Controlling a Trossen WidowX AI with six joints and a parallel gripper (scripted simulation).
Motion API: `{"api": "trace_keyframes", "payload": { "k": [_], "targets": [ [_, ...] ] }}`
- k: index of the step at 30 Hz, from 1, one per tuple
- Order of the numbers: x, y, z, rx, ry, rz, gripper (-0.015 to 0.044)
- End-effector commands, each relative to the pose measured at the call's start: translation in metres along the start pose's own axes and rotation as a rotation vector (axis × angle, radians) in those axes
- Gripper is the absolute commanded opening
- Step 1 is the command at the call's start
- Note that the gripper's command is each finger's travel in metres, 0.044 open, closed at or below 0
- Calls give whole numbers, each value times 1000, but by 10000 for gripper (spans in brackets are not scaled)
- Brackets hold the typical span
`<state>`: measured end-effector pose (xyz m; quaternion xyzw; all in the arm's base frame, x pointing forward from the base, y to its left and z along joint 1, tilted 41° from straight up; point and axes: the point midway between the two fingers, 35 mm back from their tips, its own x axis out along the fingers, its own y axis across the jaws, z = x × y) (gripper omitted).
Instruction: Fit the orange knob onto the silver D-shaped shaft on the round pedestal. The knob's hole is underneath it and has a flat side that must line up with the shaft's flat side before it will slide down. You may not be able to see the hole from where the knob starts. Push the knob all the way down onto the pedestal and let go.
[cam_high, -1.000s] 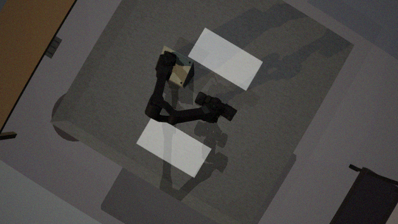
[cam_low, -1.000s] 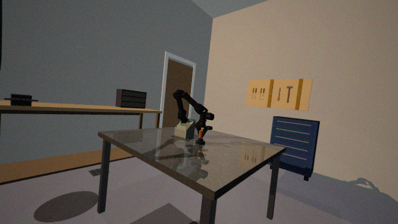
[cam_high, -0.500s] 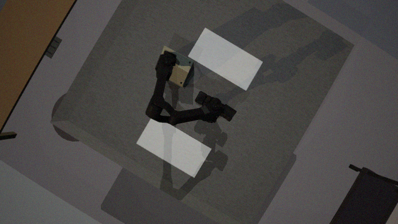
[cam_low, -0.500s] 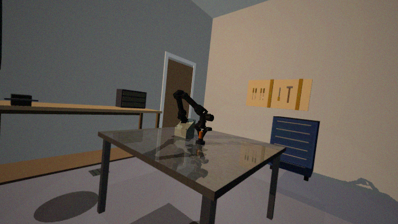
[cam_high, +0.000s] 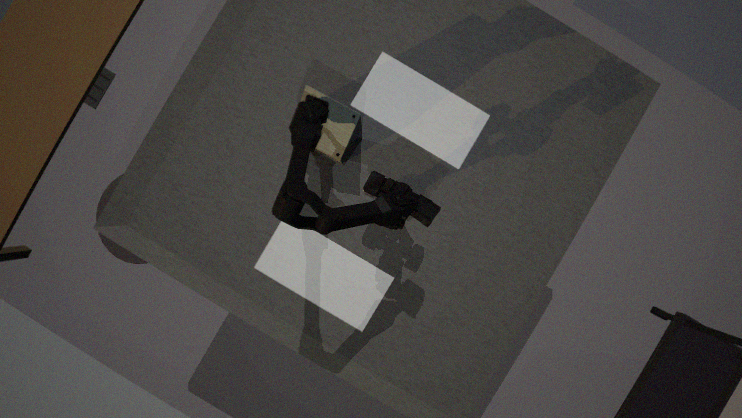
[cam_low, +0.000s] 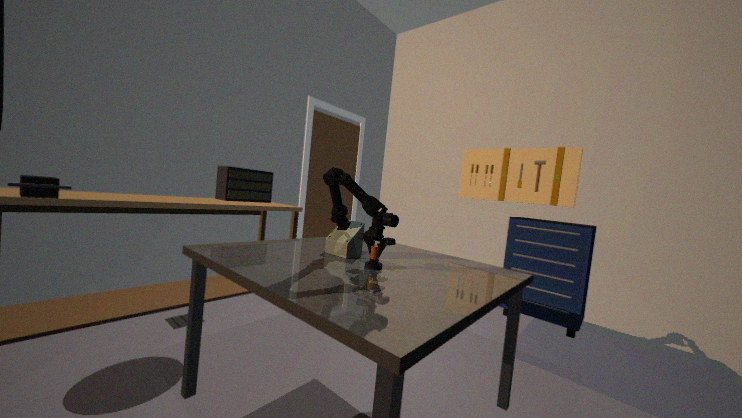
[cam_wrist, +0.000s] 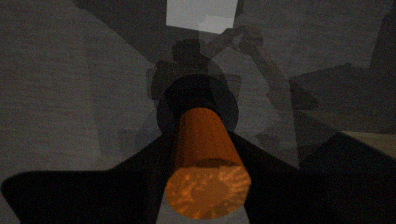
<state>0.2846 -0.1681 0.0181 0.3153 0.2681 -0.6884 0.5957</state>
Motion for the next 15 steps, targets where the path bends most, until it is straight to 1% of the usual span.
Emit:
{"api": "trace_keyframes", "payload": {
  "k": [1, 13, 14, 15],
  "targets": [
    [0, 0, 0, 3, 0, -1, 105],
    [0, 0, 0, 3, 0, -1, 420],
    [0, 0, 0, 3, 0, -1, 440],
    [0, 0, 0, 3, 0, -1, 440]
  ]
}}
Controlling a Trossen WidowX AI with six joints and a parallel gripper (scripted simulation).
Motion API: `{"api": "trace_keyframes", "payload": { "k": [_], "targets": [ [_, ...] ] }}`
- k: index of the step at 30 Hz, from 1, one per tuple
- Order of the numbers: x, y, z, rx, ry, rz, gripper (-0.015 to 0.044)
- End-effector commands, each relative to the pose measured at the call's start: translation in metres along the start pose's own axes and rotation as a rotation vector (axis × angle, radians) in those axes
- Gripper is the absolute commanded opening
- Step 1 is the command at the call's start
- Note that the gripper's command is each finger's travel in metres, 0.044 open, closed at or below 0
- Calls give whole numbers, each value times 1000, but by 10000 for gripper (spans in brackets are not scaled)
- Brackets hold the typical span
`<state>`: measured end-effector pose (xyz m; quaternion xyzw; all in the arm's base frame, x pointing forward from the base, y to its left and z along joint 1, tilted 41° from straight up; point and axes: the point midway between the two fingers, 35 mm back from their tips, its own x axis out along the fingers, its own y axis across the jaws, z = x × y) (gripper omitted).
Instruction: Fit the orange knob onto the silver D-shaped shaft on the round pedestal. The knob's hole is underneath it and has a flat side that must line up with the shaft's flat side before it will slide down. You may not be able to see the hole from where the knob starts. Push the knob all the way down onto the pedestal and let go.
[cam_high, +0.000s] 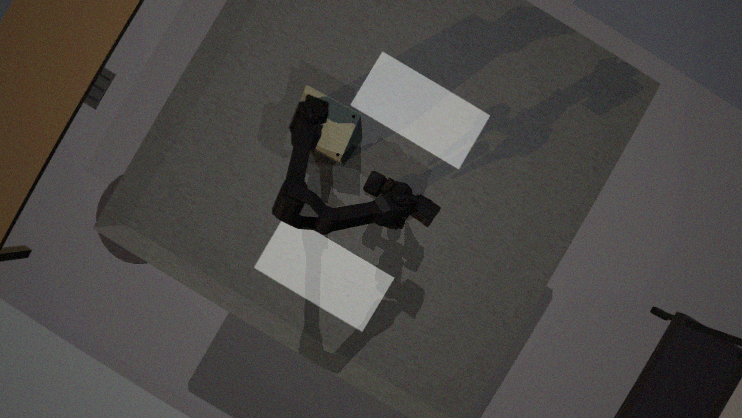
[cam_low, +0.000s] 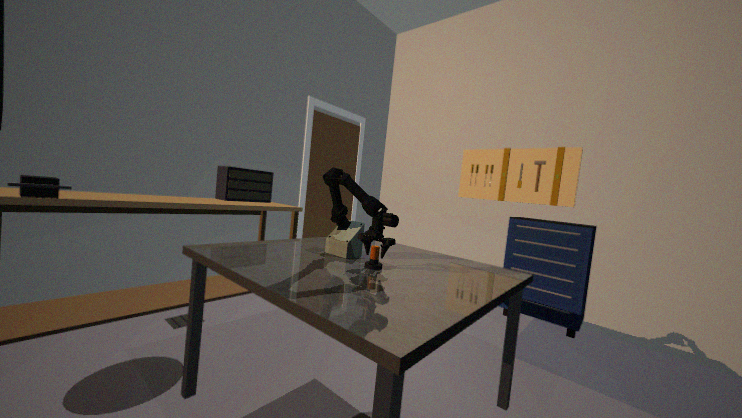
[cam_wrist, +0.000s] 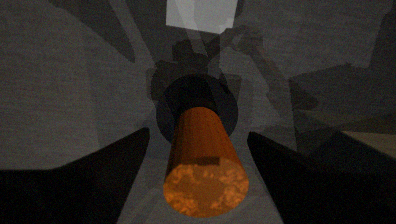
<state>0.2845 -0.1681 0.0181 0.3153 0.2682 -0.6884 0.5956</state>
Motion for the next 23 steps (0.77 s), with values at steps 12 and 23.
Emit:
{"api": "trace_keyframes", "payload": {
  "k": [12, 23],
  "targets": [
    [-97, 1, 0, 0, 4, 0, 440],
    [-97, 3, -1, 0, 4, 0, 440]
  ]
}}
